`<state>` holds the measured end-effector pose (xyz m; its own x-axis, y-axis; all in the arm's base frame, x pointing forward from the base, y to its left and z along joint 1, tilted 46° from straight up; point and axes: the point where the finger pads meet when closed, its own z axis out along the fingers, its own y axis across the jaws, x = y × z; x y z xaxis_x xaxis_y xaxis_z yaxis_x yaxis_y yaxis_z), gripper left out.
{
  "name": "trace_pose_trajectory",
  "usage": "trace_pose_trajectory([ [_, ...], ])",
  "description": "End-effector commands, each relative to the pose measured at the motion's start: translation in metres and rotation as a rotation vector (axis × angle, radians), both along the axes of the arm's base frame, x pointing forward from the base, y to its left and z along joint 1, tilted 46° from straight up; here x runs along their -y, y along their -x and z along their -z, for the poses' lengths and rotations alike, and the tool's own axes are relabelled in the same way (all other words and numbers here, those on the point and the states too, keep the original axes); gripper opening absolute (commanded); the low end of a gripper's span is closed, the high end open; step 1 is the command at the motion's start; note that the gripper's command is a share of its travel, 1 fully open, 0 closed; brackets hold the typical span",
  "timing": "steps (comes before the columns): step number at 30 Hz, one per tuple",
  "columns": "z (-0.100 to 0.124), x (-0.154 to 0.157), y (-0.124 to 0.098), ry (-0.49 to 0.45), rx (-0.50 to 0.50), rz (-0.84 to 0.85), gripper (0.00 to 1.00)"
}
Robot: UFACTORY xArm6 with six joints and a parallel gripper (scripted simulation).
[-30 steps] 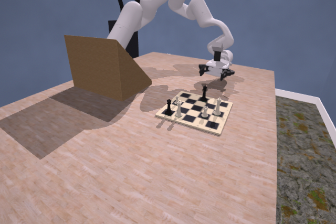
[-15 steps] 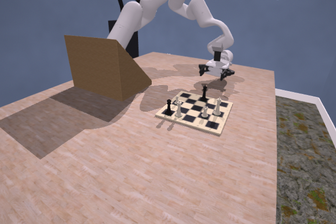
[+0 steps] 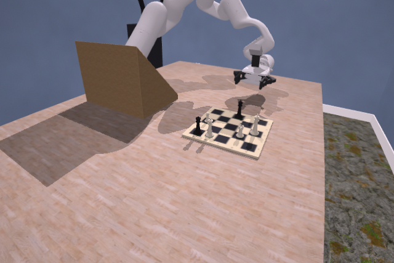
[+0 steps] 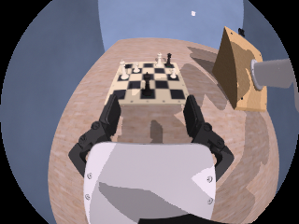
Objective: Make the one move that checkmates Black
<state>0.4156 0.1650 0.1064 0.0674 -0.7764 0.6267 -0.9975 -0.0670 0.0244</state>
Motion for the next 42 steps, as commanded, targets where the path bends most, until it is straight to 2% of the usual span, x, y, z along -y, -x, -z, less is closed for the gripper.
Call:
trace_pose_trajectory([
  [1,-0.023,0.021,-0.003,-0.002,0.003,0.001,1.00],
  [11,-0.049,0.048,-0.005,-0.002,0.003,0.001,1.00],
  [21,-0.042,0.052,-0.003,-0.018,-0.017,0.030,1.00],
  [24,-0.021,0.069,0.004,-0.077,-0.086,0.128,1.00],
  [26,0.000,0.086,0.013,-0.150,-0.155,0.241,1.00],
  [29,0.012,0.095,0.018,-0.198,-0.193,0.311,1.00],
  [32,0.037,0.113,0.027,-0.296,-0.248,0.447,1.00],
  [34,0.037,0.113,0.027,-0.317,-0.263,0.476,1.00],
  [35,0.049,0.122,0.031,-0.377,-0.286,0.554,1.00],
  [38,0.049,0.122,0.031,-0.387,-0.292,0.567,1.00],
  [40,0.072,0.138,0.036,-0.506,-0.318,0.719,1.00],
  [42,0.072,0.138,0.036,-0.540,-0.331,0.760,1.00],
])
